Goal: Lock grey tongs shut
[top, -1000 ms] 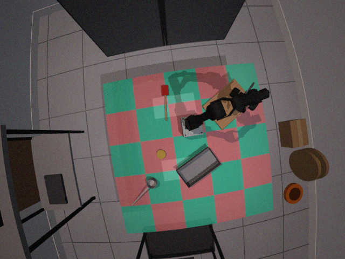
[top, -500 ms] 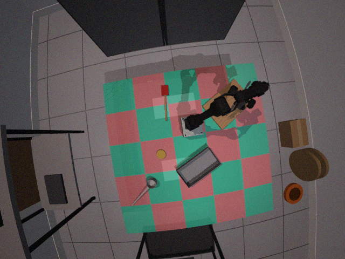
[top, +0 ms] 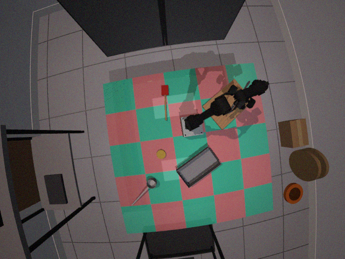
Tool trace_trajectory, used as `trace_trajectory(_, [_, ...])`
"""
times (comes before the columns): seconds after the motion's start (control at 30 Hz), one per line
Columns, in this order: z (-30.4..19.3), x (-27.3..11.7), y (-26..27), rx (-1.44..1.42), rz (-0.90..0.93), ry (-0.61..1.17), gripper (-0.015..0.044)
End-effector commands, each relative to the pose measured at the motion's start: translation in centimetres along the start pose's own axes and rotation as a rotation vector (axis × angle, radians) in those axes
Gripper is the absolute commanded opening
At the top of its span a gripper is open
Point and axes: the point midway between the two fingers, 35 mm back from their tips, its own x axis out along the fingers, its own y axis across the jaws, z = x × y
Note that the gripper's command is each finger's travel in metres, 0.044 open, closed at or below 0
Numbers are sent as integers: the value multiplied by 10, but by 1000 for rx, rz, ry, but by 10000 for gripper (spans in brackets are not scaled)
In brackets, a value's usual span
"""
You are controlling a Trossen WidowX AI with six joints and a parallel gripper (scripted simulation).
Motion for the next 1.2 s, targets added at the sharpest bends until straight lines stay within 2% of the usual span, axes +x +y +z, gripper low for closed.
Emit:
trace_trajectory(0.0, [0,5,1,5,4,-3,-150])
trace_trajectory(1.17, [-1,62,2,5,4,-3,-150])
